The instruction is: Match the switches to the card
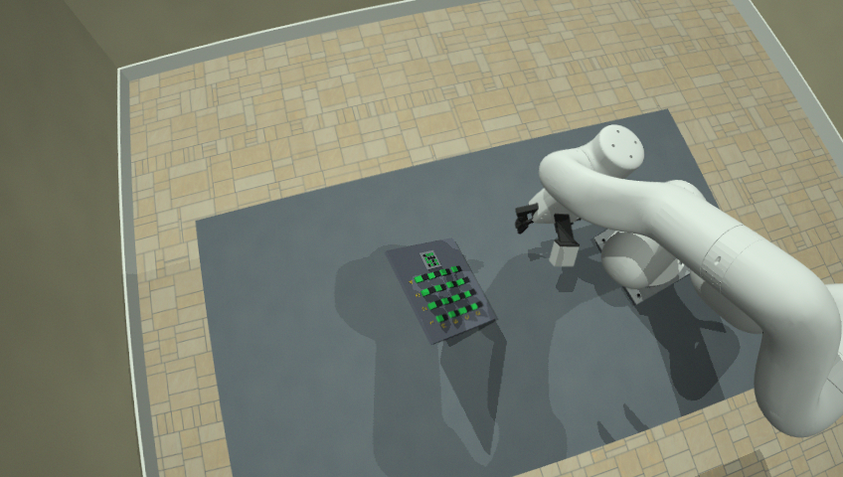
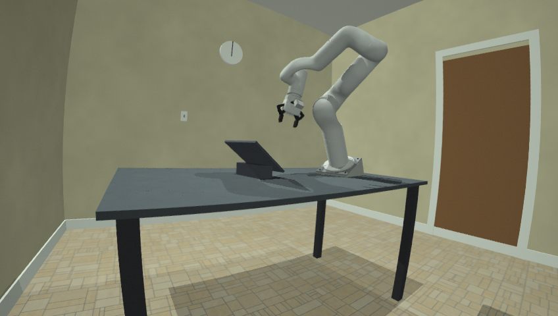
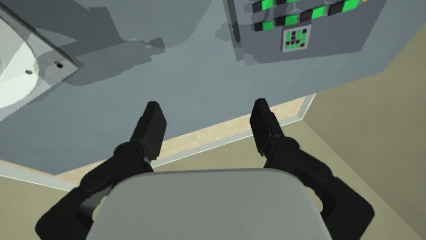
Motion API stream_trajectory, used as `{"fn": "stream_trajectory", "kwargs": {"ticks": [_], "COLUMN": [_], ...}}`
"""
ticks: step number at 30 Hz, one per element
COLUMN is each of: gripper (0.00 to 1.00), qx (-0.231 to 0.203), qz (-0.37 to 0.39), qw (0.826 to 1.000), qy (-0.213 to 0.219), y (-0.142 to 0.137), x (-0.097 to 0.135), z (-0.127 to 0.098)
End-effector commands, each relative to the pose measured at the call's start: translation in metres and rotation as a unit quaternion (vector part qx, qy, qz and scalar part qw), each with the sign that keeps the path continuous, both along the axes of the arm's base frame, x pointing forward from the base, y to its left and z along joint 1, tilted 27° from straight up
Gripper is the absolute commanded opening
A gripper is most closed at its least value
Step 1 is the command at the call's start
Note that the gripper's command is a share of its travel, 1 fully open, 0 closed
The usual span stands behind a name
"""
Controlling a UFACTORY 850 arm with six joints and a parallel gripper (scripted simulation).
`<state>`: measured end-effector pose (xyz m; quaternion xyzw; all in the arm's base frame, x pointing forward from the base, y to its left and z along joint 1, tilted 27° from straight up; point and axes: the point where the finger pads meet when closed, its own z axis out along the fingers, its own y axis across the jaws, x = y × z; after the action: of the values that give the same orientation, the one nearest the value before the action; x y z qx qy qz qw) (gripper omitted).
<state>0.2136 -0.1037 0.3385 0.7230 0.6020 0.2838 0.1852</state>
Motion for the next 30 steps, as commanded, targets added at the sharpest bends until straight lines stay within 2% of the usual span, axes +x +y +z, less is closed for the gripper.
{"fn": "stream_trajectory", "kwargs": {"ticks": [1, 17, 18, 25, 30], "gripper": [1.0, 1.0, 0.0, 0.0, 0.0], "qx": [-0.001, -0.001, -0.001, 0.01, 0.041], "qz": [0.0, 0.0, 0.0, -0.013, -0.051], "qw": [1.0, 1.0, 1.0, 1.0, 0.998], "qy": [0.0, 0.0, 0.0, -0.001, -0.002], "y": [-0.0003, -0.0003, -0.0003, -0.0003, -0.0001], "x": [0.0002, 0.0002, 0.0002, 0.0024, 0.0087], "z": [0.0007, 0.0007, 0.0007, 0.0019, 0.0052]}}
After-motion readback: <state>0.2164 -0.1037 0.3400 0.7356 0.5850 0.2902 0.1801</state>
